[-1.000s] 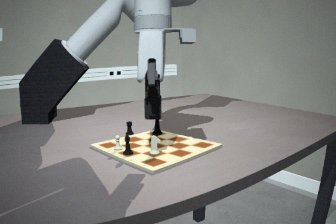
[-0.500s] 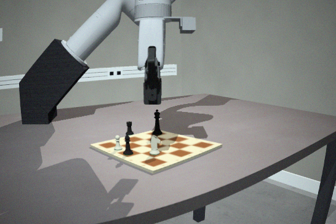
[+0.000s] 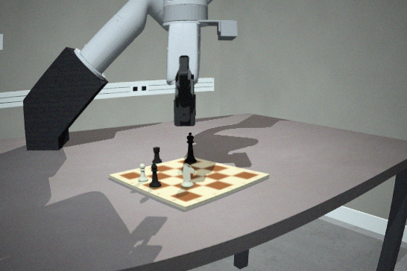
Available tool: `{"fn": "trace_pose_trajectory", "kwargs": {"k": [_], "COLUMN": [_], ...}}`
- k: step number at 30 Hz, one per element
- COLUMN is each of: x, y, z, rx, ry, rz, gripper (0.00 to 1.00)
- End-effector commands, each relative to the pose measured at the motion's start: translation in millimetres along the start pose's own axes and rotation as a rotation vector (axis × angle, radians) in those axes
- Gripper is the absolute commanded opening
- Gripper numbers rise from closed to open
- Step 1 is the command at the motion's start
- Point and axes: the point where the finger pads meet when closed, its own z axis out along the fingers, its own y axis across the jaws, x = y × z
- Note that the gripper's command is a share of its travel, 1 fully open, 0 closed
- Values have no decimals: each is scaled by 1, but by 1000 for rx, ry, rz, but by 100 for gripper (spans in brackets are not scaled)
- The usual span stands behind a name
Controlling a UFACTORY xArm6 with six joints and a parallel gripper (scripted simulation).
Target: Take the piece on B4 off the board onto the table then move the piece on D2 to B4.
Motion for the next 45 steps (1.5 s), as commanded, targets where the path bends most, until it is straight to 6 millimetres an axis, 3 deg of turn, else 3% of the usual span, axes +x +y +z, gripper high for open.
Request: {"fn": "trace_pose_trajectory", "kwargs": {"k": [1,14,25,45], "x": [1,1,0,0], "y": [1,1,1,1], "z": [-1,-30,-69,-72], "rx": [-3,-3,-3,-3], "ry": [1,1,1,1], "rz": [-1,-1,-1,-1], "gripper": [100,100,100,100]}}
